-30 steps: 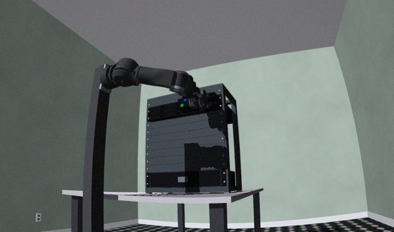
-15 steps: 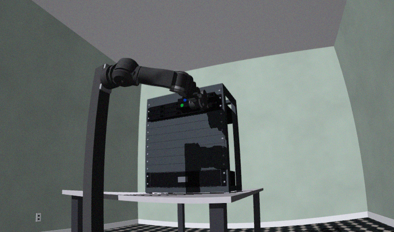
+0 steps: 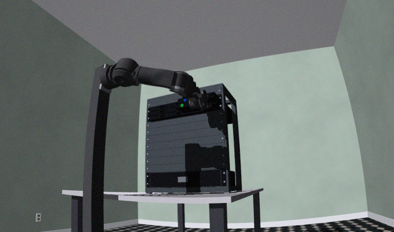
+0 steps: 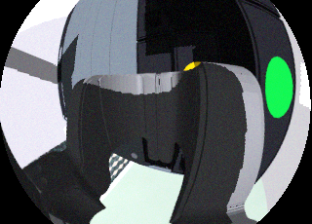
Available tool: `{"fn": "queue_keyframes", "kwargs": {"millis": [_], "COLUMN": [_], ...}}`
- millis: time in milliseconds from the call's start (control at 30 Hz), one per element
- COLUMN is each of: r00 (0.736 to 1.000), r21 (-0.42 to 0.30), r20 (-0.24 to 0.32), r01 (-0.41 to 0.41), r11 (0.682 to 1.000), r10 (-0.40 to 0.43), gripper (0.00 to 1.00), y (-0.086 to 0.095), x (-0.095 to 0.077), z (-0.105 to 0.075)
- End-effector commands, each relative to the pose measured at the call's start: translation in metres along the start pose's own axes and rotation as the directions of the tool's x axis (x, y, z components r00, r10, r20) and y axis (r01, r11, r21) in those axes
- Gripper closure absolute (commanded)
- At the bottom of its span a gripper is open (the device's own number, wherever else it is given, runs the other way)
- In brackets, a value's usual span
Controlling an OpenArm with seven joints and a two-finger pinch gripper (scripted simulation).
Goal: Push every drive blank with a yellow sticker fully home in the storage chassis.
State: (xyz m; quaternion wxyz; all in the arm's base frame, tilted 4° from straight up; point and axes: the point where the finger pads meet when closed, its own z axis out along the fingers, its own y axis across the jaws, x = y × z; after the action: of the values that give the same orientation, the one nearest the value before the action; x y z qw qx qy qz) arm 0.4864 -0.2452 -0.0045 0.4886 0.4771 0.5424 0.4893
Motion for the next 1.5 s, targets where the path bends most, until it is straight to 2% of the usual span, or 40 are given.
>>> {"fn": "queue_keyframes", "kwargs": {"millis": [0,1467], "r00": [1.000,1.000], "r21": [-0.044,-0.042], "r20": [-0.014,-0.012], "r01": [-0.003,-0.003], "r11": [0.999,0.999], "r10": [0.002,0.003], "gripper": [1.00,1.00], "y": [0.0144,0.0170], "x": [0.0041,0.0040], "z": [0.0003,0.0052]}}
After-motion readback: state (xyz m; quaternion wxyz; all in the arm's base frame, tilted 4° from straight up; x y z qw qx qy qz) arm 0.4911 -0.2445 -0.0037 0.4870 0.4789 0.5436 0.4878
